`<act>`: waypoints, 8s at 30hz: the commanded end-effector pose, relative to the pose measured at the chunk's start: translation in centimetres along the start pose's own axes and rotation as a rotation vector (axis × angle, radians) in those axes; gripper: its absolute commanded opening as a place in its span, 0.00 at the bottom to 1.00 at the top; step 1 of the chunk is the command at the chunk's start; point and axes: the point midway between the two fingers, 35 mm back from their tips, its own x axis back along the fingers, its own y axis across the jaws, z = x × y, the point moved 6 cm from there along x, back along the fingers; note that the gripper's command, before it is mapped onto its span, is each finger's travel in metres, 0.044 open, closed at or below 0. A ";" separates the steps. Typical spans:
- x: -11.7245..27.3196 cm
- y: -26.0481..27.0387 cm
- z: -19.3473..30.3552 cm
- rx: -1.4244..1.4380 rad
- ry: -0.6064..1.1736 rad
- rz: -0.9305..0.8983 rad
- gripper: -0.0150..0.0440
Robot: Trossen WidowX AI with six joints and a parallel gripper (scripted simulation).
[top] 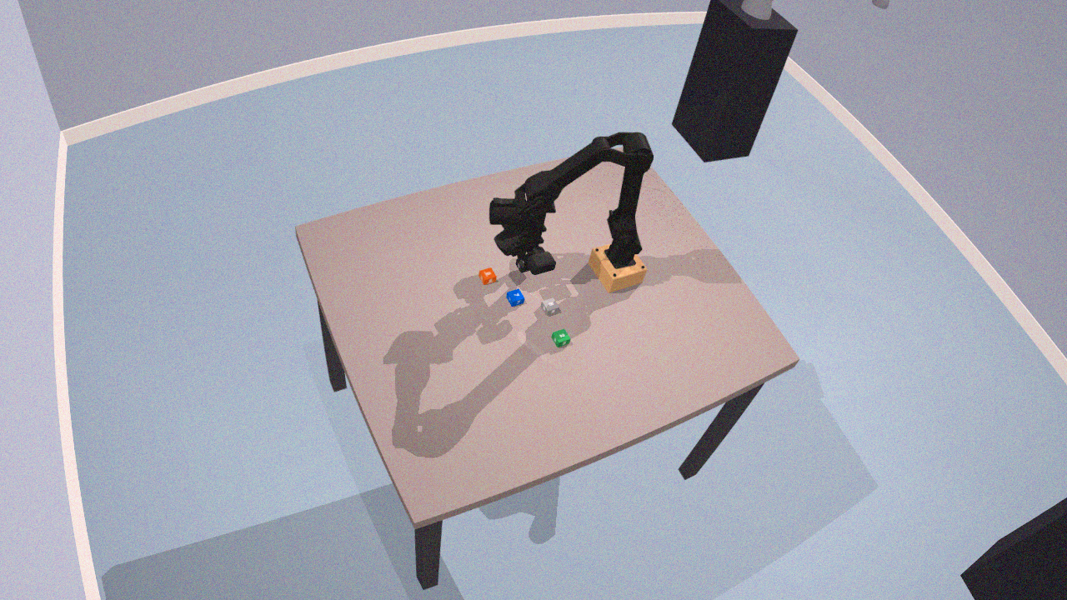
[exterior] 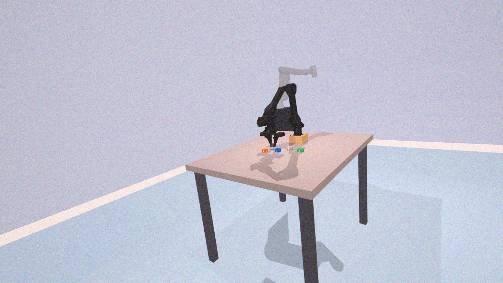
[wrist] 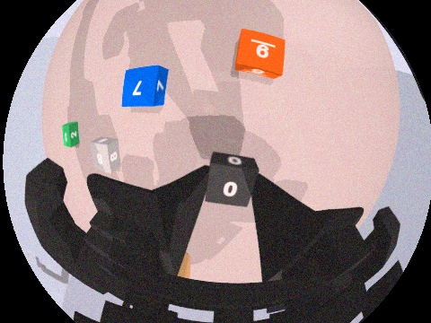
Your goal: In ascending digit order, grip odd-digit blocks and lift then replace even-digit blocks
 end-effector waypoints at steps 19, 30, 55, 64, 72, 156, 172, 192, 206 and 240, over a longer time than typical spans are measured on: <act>-1.5 0.0 0.0 0.005 0.001 0.000 0.46; -1.5 0.0 0.0 0.005 0.001 0.000 0.81; 10.3 0.0 0.0 0.005 0.000 0.001 0.46; 10.3 0.9 -0.4 0.012 -0.002 -0.001 0.46; 10.6 9.9 -2.6 0.077 -0.018 -0.026 0.46; -1.2 22.1 -0.9 0.006 0.000 -0.023 0.46; -1.2 22.1 -0.9 0.006 0.000 -0.023 0.46; 0.4 22.0 -0.9 0.006 0.000 -0.023 0.46; -0.6 22.1 -0.9 0.006 0.000 -0.023 0.46; 2.5 22.0 -0.9 0.006 0.000 -0.023 0.93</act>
